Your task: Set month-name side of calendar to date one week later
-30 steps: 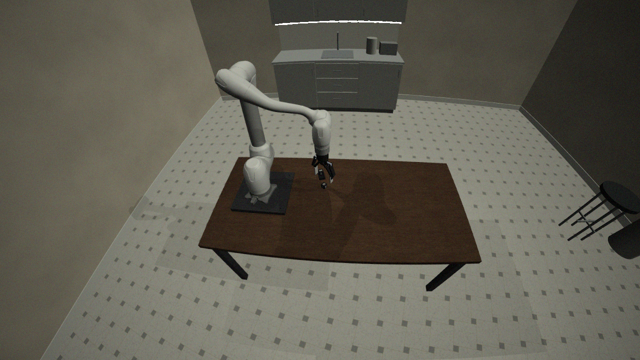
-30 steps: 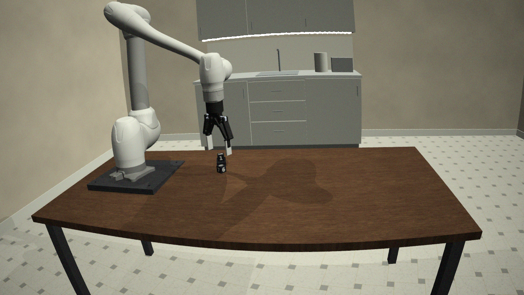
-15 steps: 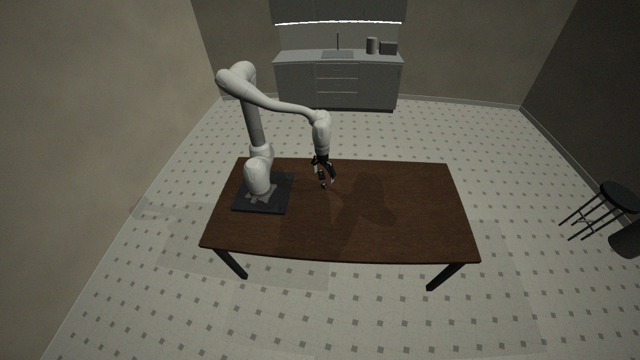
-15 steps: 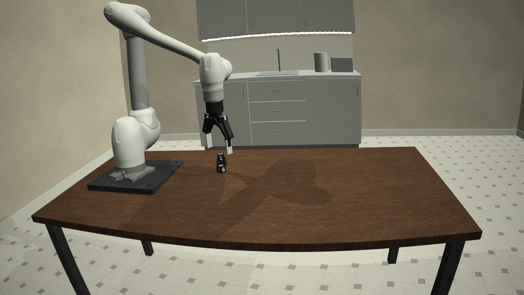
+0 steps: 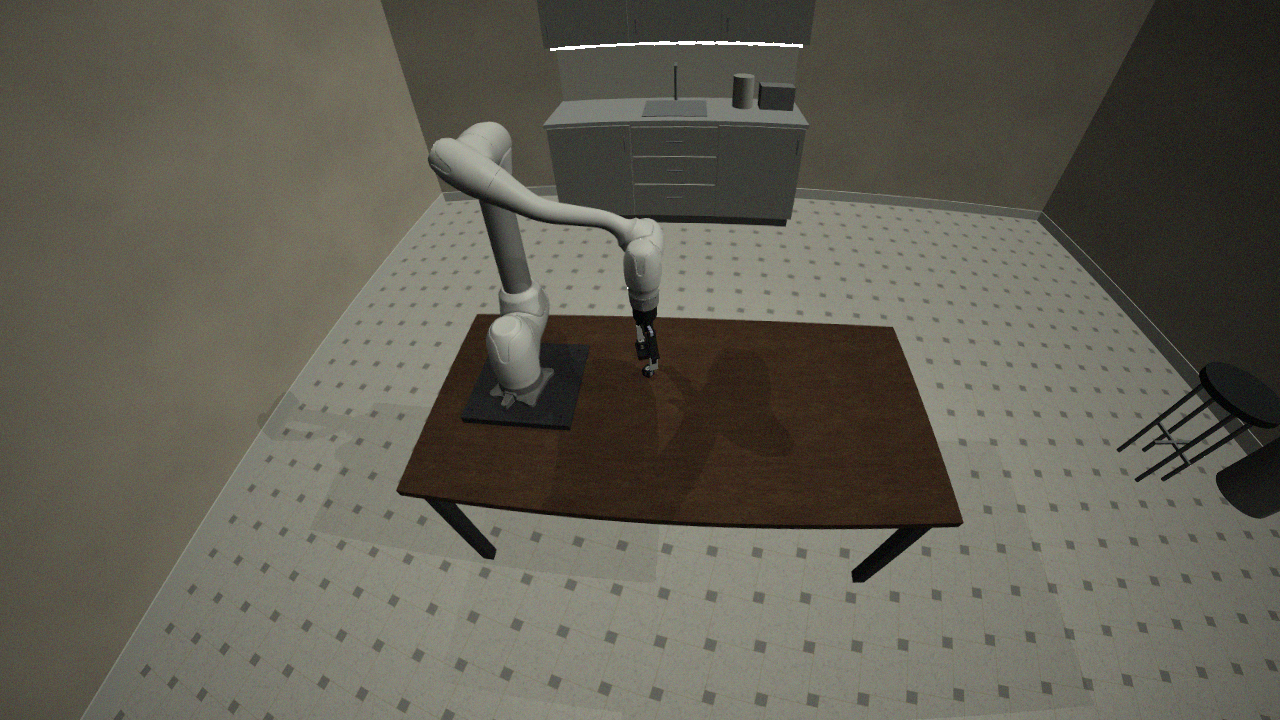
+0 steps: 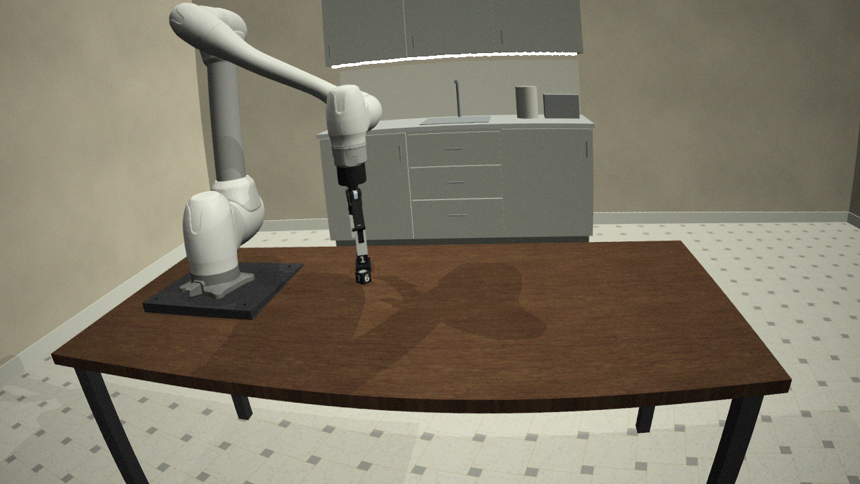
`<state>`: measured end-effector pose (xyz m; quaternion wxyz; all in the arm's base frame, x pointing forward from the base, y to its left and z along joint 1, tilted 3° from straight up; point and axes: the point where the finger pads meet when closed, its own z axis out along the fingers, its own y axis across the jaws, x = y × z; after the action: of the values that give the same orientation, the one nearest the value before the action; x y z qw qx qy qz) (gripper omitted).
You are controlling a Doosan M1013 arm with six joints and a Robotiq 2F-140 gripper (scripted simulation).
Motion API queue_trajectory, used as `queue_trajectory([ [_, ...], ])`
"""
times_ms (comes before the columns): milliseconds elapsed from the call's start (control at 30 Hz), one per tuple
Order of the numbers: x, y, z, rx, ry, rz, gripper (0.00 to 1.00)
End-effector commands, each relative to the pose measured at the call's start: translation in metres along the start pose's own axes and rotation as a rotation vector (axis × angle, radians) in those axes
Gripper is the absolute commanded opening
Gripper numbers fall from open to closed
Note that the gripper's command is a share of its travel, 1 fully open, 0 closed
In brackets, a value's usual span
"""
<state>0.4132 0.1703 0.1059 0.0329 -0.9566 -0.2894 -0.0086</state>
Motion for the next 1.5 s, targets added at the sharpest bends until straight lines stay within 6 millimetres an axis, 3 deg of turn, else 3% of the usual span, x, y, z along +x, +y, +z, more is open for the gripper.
queue_trajectory([
  [0, -0.0001, 0.0000, -0.0013, -0.013, -0.005, 0.173, 1.00],
  [200, -0.0002, 0.0002, -0.0032, -0.014, -0.003, 0.411, 1.00],
  [300, -0.0002, 0.0002, -0.0032, -0.014, -0.003, 0.414, 1.00],
  [367, -0.0003, 0.0003, -0.0045, -0.014, -0.002, 0.572, 1.00],
  [633, -0.0005, 0.0005, -0.0068, -0.014, 0.000, 0.871, 1.00],
  [933, -0.0005, 0.0006, -0.0077, -0.014, 0.001, 0.993, 1.00],
  [967, -0.0005, 0.0006, -0.0077, -0.014, 0.001, 0.993, 0.36],
  [1467, -0.0005, 0.0006, -0.0077, -0.014, 0.001, 0.993, 0.36],
])
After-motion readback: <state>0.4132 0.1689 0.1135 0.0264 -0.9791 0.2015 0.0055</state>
